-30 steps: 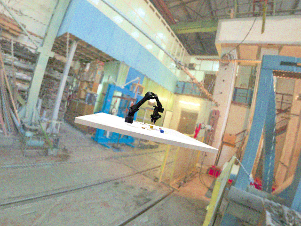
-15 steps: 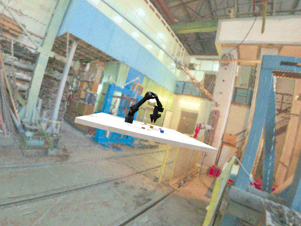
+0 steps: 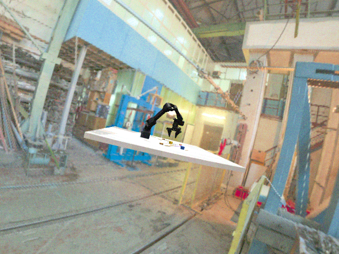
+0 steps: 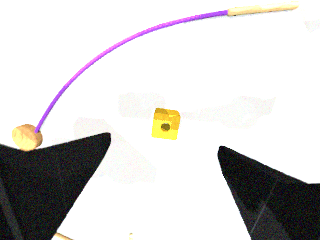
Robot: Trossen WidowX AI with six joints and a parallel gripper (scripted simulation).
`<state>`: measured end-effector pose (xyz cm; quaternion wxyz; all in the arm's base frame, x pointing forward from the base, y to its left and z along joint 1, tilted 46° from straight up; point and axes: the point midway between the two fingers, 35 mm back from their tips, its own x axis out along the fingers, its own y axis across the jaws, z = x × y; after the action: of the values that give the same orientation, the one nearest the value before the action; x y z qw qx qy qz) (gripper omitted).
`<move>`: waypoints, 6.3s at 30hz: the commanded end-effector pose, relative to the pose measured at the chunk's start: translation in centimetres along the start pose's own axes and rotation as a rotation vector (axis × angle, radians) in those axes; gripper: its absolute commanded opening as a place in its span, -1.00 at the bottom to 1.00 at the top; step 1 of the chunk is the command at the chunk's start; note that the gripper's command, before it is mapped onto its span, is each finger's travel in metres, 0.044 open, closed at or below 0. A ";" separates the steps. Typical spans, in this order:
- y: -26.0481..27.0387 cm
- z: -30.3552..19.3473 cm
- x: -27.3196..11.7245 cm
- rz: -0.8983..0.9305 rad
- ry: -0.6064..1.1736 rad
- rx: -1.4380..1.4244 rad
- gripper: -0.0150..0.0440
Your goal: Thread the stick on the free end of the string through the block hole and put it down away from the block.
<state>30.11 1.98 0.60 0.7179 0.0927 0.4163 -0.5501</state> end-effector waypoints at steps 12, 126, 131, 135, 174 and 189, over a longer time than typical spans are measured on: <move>0.0 -0.1 0.0 -0.001 0.005 0.023 0.32; -0.1 1.9 5.1 -0.001 0.369 0.028 -0.49; -0.1 2.4 5.4 -0.001 0.463 0.028 -0.49; -0.1 2.7 5.6 0.000 0.514 0.028 -0.49; -0.1 8.0 2.1 0.003 0.884 0.025 0.32; -0.2 8.5 1.4 0.003 0.885 0.024 0.32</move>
<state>34.21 -4.18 5.01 0.4729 0.3254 0.6774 -0.4600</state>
